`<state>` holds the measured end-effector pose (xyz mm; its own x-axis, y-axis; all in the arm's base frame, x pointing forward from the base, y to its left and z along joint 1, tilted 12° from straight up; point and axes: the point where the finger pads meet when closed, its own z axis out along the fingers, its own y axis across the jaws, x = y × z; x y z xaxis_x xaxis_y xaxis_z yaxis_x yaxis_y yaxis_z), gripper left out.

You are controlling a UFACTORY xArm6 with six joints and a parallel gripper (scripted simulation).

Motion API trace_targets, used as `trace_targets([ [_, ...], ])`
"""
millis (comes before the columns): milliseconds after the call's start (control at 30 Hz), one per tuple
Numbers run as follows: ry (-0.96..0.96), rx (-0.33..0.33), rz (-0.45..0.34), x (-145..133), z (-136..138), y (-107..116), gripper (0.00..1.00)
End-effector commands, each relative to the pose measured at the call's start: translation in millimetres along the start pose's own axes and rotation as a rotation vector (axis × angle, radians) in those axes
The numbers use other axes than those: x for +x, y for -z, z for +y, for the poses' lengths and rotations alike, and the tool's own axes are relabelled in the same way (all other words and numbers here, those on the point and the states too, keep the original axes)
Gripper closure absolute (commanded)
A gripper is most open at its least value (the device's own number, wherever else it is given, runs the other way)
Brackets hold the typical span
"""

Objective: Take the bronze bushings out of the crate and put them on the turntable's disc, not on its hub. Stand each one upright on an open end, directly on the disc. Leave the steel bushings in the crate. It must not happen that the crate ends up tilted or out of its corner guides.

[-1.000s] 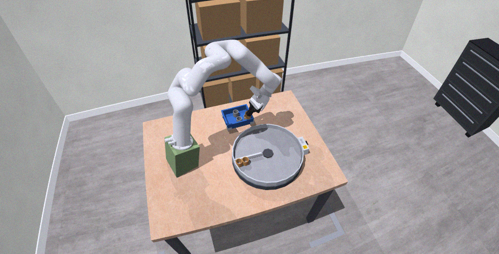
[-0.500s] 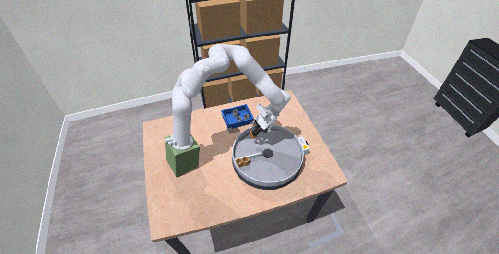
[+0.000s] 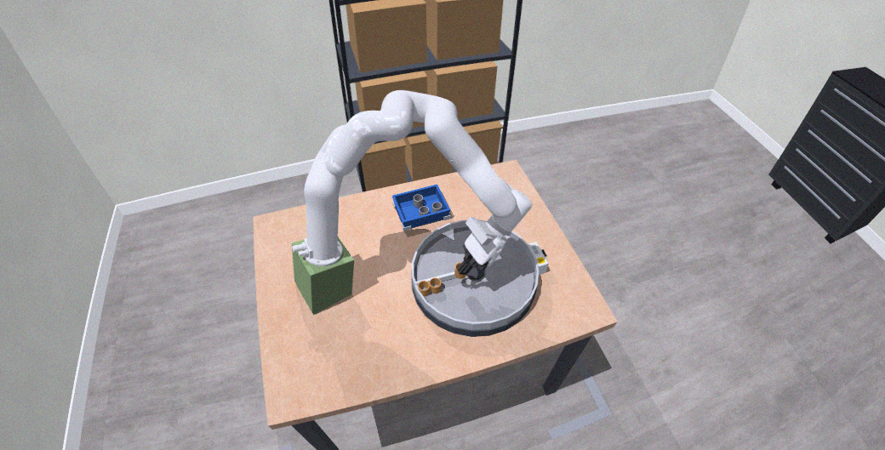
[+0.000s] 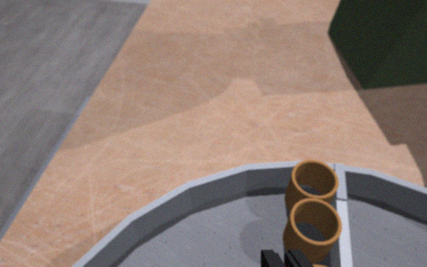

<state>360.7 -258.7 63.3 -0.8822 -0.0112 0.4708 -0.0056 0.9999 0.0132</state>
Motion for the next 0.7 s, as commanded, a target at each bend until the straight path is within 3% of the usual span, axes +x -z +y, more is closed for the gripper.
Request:
trace_targets([
  [0,0.001,0.000,-0.004,3.5,-33.7,-3.6,1.00],
  [667,0.001,0.000,-0.004,6.4,-47.4,-6.3,1.00],
])
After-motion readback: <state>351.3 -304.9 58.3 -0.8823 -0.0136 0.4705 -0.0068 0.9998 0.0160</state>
